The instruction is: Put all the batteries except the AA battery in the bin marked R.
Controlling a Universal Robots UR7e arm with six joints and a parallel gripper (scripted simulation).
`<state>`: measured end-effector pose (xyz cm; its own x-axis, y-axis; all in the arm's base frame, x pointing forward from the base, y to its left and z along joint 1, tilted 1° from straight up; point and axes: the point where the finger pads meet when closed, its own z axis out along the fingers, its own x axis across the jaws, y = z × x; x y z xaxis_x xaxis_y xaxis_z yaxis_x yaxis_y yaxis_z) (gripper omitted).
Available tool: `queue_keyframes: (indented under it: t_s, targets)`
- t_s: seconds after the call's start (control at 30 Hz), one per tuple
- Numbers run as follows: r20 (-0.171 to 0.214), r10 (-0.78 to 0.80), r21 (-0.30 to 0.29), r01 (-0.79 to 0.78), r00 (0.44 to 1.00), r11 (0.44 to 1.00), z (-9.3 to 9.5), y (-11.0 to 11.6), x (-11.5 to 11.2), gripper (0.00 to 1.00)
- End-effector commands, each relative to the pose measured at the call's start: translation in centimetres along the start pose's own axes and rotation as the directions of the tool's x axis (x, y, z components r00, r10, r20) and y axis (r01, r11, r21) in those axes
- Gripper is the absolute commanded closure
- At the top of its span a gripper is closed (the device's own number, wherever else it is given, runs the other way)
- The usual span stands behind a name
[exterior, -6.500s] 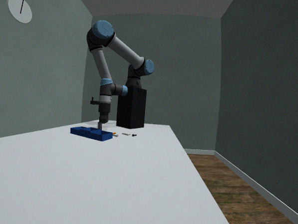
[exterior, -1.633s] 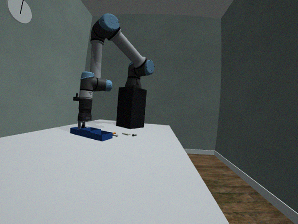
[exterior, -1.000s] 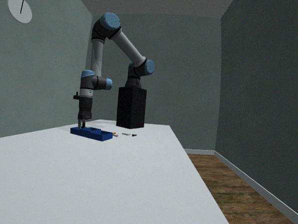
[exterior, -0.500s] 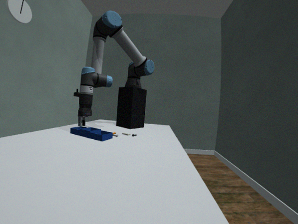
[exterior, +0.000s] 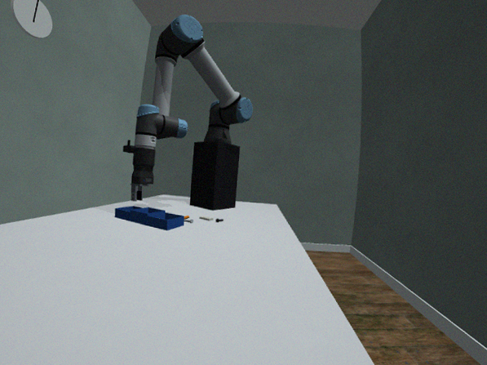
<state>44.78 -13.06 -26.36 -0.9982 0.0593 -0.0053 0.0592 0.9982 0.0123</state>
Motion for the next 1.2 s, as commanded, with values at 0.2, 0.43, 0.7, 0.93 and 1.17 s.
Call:
queue_keyframes:
  t_s: [0.2, 0.43, 0.7, 0.93, 1.17]
  targets:
    - [-0.002, -0.360, -0.001, 0.360, 0.933, 0.933, -0.5, 6.7, 4.3, 0.46]
    - [-0.005, -0.518, -0.003, 0.518, 0.855, 0.855, -0.7, 10.2, 6.6, 0.46]
    - [-0.007, -0.768, -0.006, 0.768, 0.641, 0.641, -1.0, 15.4, 9.9, 0.46]
    - [-0.009, -0.902, -0.008, 0.902, 0.432, 0.432, -1.0, 15.4, 9.9, 0.46]
    - [-0.010, -0.974, -0.005, 0.974, 0.226, 0.226, -1.0, 15.4, 9.9, 0.46]
